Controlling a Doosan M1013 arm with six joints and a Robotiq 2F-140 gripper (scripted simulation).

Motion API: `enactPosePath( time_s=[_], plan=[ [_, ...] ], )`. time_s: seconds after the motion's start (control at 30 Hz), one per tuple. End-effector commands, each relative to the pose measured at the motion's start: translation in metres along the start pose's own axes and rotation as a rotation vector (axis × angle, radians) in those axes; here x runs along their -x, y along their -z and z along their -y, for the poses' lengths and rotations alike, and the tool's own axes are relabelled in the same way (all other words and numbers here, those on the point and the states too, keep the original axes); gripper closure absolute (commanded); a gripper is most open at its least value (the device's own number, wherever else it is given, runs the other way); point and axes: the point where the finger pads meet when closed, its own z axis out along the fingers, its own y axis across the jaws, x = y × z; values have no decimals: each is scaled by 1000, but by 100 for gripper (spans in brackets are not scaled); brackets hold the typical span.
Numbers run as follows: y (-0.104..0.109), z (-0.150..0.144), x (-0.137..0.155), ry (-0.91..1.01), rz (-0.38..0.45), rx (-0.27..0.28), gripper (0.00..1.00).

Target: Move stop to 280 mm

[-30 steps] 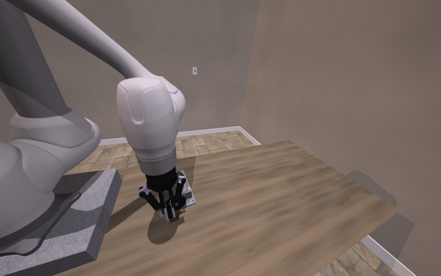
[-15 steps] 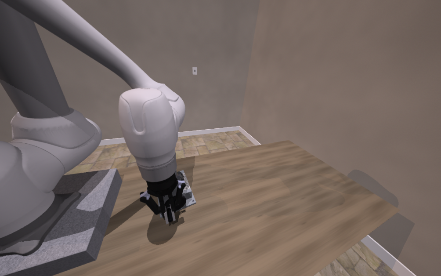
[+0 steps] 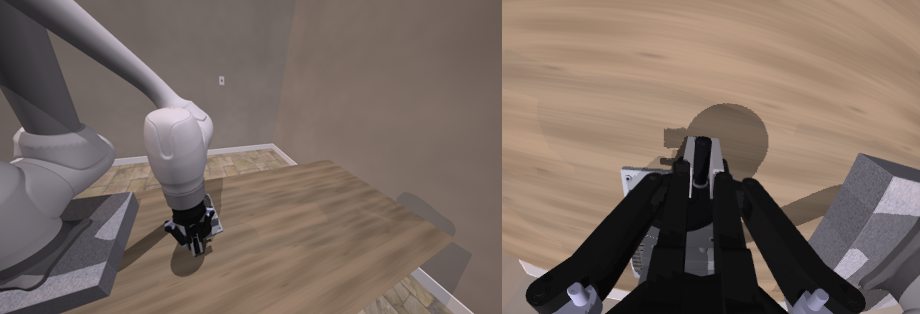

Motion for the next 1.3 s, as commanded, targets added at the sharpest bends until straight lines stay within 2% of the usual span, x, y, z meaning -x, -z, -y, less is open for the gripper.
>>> enactPosePath(
  time_s=[0.0,0.47,0.83,1.27],
  plan=[
    [-3,4,0,0,0,-1,96],
    [-5,30,0,0,0,-1,96],
    [14,46,0,0,0,-1,96],
    [34,43,0,0,0,-1,96]
  ],
)
